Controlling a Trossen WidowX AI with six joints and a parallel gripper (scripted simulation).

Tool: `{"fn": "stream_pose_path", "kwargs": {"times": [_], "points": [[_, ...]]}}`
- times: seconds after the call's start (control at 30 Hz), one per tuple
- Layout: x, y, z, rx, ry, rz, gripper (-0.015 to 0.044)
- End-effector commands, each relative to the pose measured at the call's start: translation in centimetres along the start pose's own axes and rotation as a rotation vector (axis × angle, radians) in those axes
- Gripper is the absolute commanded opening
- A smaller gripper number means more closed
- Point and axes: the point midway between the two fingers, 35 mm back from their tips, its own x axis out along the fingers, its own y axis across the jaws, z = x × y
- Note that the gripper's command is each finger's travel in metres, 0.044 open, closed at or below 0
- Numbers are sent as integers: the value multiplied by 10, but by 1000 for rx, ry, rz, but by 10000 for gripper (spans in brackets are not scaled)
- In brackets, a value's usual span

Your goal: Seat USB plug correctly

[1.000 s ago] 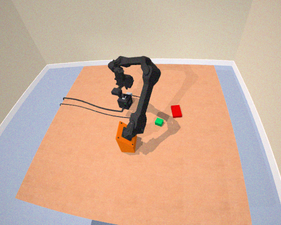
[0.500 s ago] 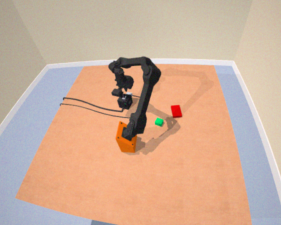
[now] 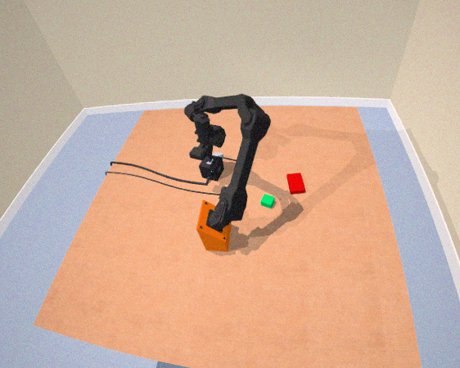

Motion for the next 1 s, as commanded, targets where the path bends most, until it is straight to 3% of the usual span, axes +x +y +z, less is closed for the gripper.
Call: {"fn": "stream_pose_path", "kwargs": {"times": [0.0,0.97], "points": [[0,0,0,0,0,0,0],[-11,0,0,0,0,0,0]]}}
